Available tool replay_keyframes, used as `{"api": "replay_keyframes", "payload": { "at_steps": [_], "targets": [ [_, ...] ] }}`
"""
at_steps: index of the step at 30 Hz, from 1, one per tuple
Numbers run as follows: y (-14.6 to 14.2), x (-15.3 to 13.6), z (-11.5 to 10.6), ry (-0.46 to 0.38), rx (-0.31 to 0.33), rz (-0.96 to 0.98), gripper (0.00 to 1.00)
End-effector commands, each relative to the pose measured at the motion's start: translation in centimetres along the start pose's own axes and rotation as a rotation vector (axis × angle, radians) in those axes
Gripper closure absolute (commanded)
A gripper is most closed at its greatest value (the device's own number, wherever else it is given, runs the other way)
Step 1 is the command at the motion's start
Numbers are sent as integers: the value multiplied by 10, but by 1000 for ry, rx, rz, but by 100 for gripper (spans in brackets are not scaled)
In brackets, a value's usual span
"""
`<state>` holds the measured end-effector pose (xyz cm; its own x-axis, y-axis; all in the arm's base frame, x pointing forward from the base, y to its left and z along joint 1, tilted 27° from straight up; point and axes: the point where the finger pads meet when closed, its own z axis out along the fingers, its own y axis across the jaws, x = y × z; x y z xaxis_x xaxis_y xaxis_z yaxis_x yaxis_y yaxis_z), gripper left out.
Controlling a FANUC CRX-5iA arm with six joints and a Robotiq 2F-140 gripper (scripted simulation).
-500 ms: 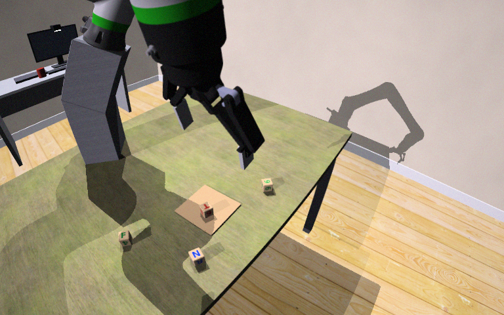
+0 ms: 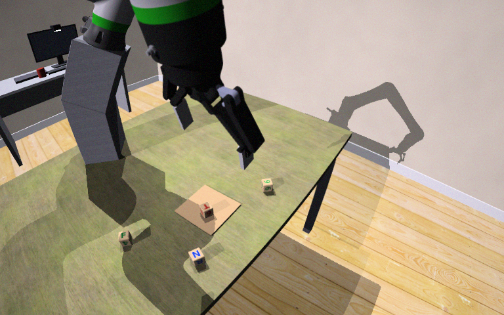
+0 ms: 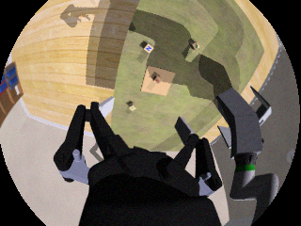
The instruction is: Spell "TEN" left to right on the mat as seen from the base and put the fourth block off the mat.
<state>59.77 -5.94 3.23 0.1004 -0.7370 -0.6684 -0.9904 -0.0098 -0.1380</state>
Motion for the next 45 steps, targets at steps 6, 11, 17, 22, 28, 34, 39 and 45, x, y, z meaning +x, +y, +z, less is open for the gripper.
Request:
{"api": "replay_keyframes", "payload": {
  "at_steps": [6, 11, 17, 22, 28, 34, 39, 45],
  "targets": [
    [2, 2, 9, 28, -18, 24, 0],
    [9, 9, 46, 155, -80, 113, 0],
    [13, 14, 76, 281, -113, 173, 0],
    [12, 15, 98, 381, -120, 205, 0],
    [7, 10, 125, 508, -103, 224, 0],
    [-1, 2, 144, 589, -74, 221, 0],
    [-15, -22, 177, 684, -7, 192, 0],
    [-23, -38, 195, 714, 31, 170, 0]
  ]
}}
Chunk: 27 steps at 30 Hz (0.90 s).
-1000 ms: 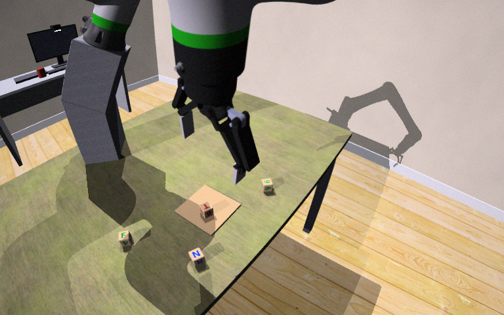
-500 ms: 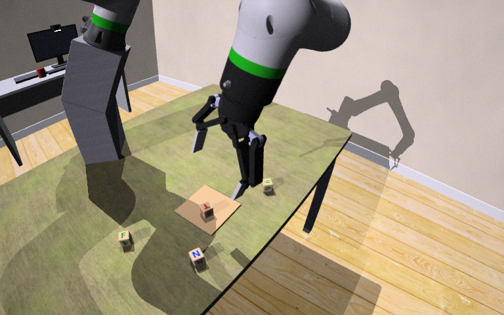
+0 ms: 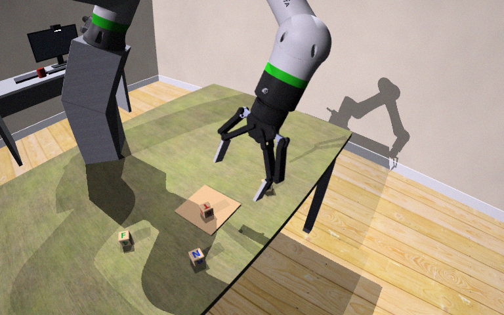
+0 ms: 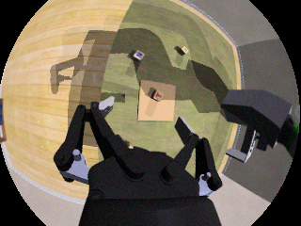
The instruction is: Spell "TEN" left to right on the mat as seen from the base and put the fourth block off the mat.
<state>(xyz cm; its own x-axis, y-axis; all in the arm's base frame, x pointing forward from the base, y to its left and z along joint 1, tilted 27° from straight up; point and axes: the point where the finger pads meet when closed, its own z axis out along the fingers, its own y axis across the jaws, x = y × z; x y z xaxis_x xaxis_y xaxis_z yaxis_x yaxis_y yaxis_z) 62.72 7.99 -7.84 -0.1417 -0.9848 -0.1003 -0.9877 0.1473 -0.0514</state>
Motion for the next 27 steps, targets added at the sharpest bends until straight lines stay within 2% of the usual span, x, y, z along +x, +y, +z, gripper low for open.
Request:
{"api": "replay_keyframes", "payload": {
  "at_steps": [1, 3, 4, 8, 10, 12, 14, 17, 27],
  "targets": [
    [-6, -47, 8, 71, 94, -6, 0],
    [-6, -47, 8, 71, 94, -6, 0],
    [-7, -72, 10, 77, 132, -19, 0],
    [-7, -72, 10, 77, 132, -19, 0],
    [-3, -116, 13, 72, 190, -43, 0],
    [-3, -116, 13, 72, 190, -43, 0],
    [1, -146, 14, 61, 224, -61, 0],
    [4, -159, 15, 54, 237, -70, 0],
    [5, -161, 15, 53, 240, -71, 0]
  ]
}}
